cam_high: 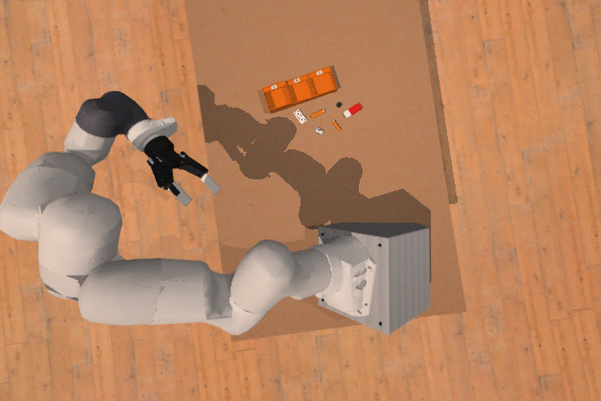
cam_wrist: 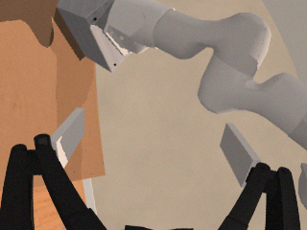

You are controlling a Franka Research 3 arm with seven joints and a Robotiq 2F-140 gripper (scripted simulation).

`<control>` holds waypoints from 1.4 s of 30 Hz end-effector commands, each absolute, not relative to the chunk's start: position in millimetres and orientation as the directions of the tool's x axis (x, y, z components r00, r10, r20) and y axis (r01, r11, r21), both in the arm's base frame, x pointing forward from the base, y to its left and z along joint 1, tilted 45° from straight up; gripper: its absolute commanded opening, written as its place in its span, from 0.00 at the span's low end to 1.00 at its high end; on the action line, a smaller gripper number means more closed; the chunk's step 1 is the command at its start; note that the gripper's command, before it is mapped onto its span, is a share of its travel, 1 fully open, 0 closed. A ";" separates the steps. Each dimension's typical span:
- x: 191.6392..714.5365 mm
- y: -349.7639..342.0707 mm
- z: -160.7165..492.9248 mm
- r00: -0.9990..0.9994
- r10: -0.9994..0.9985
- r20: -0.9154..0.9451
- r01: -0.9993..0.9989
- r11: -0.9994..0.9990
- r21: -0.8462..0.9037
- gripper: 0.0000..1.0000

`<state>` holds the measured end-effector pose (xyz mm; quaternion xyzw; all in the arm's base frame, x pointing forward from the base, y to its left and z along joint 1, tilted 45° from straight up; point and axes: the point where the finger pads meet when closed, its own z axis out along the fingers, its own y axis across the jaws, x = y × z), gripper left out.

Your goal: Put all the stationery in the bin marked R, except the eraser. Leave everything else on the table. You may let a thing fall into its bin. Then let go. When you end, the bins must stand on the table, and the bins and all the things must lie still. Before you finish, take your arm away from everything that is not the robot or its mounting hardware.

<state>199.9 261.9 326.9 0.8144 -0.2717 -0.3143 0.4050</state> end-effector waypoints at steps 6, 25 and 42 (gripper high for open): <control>199.9 261.9 326.9 0.655 -0.697 -0.292 -0.188 -0.524 0.831 1.00; 220.1 261.3 294.9 0.596 -0.630 -0.498 -0.145 -0.694 0.705 0.05; 243.7 260.2 265.9 0.539 -0.503 -0.676 -0.146 -0.846 0.513 0.05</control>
